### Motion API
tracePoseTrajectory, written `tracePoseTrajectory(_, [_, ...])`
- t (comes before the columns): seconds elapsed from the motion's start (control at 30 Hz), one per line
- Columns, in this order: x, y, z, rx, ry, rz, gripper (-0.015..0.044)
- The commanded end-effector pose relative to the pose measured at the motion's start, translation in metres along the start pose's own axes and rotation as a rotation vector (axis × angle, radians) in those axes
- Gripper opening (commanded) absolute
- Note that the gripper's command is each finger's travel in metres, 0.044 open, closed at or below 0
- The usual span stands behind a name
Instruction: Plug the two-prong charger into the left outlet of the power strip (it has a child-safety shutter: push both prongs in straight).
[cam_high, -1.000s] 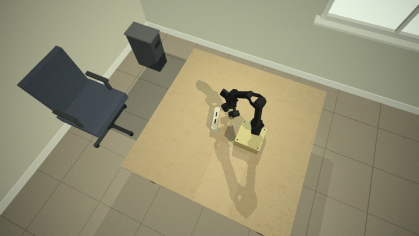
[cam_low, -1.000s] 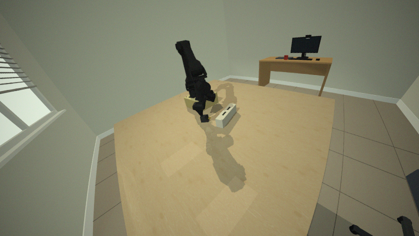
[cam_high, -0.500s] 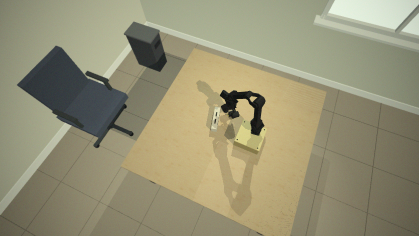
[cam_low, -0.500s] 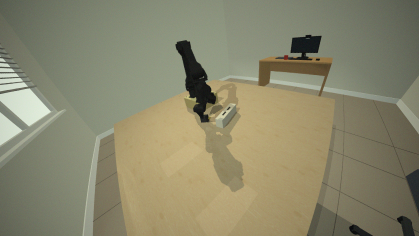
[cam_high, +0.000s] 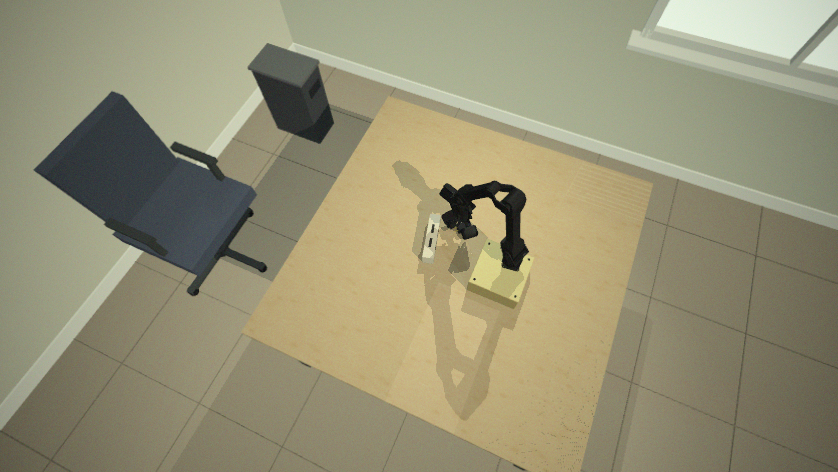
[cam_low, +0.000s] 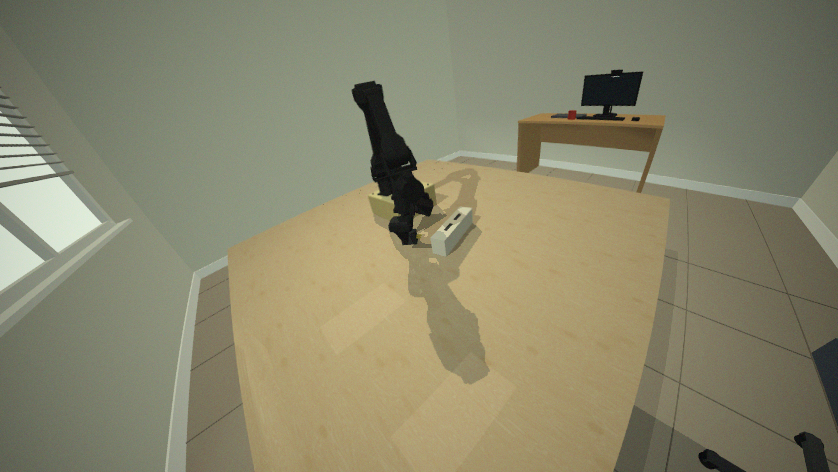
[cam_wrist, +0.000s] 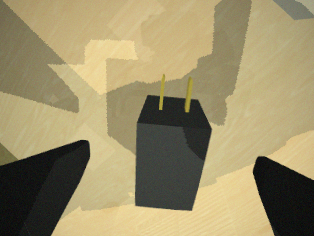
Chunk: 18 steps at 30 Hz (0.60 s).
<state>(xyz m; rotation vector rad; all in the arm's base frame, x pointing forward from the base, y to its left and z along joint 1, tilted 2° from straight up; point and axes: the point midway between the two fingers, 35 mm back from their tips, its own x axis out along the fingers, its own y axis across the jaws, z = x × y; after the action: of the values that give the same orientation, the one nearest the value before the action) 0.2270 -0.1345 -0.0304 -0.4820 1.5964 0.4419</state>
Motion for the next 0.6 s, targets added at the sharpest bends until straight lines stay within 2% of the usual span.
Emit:
tracePoseTrajectory(0.0, [0.009,0.002,-0.001,0.001,0.01,0.007,0.044])
tracePoseTrajectory(0.4, [0.021,0.003,-0.001,0.001,0.01,0.007,0.044])
tracePoseTrajectory(0.57, [0.018,0.002,0.0,0.001,0.002,0.004,0.0309])
